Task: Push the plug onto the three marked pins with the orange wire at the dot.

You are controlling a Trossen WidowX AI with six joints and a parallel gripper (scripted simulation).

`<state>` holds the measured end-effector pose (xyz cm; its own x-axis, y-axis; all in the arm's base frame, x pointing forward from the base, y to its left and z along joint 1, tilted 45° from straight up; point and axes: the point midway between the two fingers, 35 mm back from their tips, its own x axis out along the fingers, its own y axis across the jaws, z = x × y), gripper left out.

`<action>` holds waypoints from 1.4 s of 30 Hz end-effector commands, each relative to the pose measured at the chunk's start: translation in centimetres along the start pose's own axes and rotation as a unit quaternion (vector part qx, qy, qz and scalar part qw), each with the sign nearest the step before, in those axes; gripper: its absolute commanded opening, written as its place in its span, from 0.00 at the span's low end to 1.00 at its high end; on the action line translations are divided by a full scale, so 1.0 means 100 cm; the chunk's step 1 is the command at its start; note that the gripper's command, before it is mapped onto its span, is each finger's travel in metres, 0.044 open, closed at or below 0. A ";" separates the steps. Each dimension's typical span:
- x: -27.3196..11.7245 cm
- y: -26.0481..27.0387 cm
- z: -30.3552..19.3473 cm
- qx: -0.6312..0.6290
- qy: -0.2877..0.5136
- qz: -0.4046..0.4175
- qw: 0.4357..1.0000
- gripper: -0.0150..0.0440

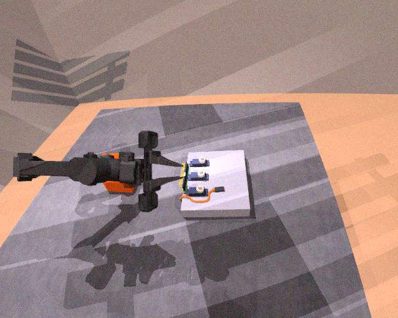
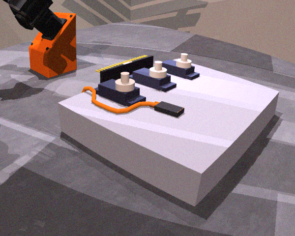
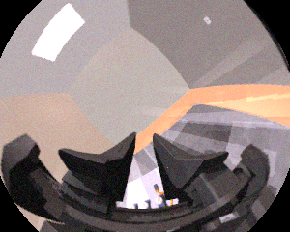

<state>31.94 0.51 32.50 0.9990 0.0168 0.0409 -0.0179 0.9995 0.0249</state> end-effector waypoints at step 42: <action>0.084 -0.029 -0.222 -0.208 0.581 -0.199 0.761 0.45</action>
<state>41.34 -1.51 11.93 0.3570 -0.4765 -0.8034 0.0998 0.8746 -0.4744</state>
